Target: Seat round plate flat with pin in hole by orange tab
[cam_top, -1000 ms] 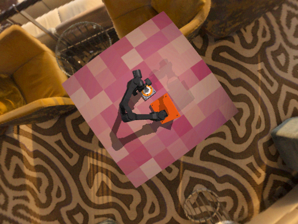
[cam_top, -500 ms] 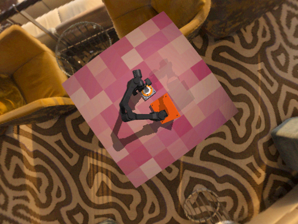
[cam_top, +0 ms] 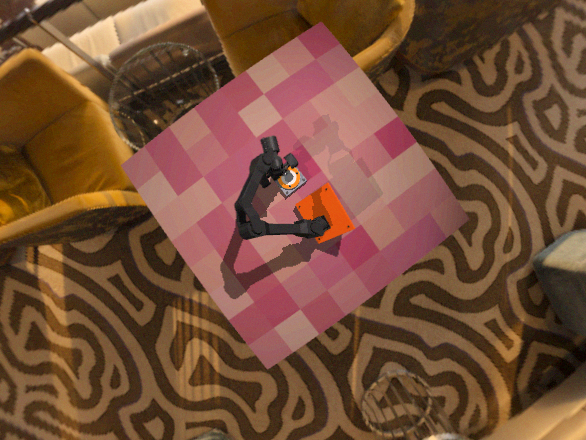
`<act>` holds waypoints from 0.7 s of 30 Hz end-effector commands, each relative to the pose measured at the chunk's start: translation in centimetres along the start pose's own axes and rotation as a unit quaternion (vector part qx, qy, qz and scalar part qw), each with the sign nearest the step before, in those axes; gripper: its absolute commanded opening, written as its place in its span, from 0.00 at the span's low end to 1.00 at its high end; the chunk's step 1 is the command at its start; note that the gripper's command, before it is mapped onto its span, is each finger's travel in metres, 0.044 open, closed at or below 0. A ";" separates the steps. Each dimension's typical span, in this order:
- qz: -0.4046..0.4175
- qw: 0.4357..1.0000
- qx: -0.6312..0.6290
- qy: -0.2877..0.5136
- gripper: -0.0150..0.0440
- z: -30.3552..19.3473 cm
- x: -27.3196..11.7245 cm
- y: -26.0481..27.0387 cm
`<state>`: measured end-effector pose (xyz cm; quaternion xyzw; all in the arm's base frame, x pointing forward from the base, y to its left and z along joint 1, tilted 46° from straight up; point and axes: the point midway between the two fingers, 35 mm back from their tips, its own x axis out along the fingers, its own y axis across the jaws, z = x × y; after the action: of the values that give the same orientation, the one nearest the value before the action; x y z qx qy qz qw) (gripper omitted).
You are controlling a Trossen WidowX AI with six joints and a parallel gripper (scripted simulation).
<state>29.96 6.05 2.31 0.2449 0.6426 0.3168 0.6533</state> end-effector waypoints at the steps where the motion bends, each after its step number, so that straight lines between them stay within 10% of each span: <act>1: -0.010 1.000 -0.013 -0.012 0.25 1.0 -0.3 -0.5; 21: -0.011 1.000 -0.014 -0.012 0.25 1.4 -0.5 -2.4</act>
<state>31.27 4.64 1.15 0.2370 0.6334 0.3179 0.6645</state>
